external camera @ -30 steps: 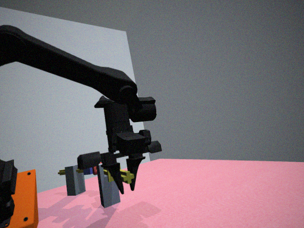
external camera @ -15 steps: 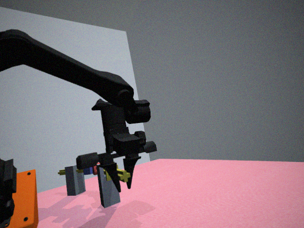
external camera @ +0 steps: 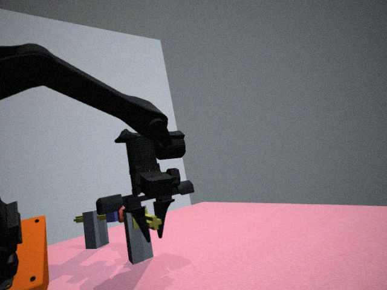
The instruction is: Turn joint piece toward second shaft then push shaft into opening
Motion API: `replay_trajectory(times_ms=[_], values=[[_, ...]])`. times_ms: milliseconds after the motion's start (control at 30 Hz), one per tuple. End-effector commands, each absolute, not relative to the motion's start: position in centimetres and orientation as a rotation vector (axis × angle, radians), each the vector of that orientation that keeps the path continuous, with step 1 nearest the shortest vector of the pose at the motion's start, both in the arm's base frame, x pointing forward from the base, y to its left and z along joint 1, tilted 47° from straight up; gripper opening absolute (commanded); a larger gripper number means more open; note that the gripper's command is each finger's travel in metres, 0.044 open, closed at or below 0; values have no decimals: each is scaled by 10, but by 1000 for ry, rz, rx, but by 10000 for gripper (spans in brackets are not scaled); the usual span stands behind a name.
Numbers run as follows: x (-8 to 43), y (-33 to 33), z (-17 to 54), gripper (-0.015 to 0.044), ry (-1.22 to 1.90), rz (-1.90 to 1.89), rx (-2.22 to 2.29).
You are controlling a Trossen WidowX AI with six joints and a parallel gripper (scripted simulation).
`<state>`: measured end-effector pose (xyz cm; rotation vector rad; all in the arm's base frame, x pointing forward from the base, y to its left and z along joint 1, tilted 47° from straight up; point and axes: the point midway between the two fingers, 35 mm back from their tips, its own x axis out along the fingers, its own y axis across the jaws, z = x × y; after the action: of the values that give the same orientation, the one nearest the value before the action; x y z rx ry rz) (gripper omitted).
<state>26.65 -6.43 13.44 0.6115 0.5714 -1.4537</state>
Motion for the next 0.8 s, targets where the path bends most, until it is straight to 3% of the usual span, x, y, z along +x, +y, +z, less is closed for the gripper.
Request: replay_trajectory(times_ms=[0, 767], values=[[267, -60, 128, 0, 566, -1456, 610], [267, -50, 119, 0, 570, -1454, 612]])
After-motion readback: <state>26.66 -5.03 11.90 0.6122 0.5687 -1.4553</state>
